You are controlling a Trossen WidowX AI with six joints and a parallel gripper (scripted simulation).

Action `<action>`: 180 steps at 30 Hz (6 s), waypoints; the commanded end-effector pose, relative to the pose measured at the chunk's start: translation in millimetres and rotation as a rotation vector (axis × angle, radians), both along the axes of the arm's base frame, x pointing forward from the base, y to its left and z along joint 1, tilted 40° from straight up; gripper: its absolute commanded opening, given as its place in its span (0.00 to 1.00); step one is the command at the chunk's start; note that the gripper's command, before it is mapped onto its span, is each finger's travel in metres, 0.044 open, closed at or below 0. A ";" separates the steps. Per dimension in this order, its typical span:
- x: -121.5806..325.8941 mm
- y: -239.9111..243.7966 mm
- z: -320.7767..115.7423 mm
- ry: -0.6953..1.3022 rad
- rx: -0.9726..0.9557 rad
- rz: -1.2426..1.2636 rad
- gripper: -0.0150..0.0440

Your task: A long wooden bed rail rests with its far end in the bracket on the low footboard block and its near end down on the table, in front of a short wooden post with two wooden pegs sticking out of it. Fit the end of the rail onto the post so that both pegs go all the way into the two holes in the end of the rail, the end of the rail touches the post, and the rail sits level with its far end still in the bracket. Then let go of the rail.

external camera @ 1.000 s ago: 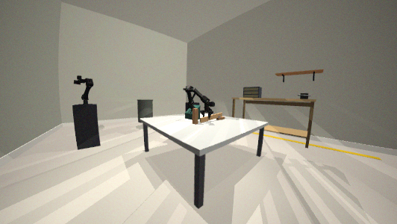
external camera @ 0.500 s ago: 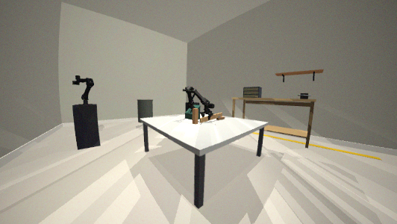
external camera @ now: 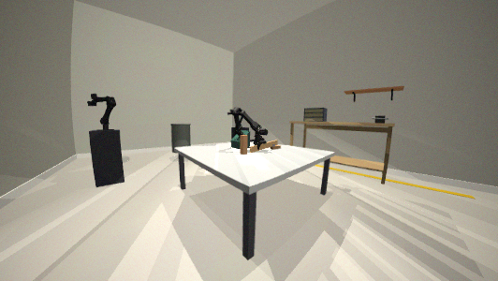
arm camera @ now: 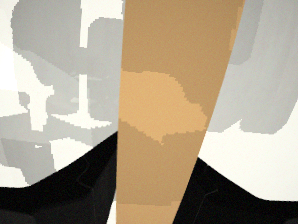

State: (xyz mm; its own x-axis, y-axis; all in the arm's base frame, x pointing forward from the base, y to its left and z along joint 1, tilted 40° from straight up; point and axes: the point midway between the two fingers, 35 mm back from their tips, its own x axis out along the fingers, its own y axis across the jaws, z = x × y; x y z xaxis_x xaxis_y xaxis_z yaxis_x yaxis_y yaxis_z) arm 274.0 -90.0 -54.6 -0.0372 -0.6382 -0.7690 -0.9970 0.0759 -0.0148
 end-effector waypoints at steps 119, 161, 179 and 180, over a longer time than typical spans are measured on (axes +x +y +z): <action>1.9 16.6 20.0 0.003 -0.004 0.003 0.25; 1.2 6.7 28.7 0.003 -0.005 0.003 0.25; 1.0 2.4 32.5 0.003 -0.005 0.003 0.25; 1.0 2.2 32.8 0.003 -0.005 0.003 0.25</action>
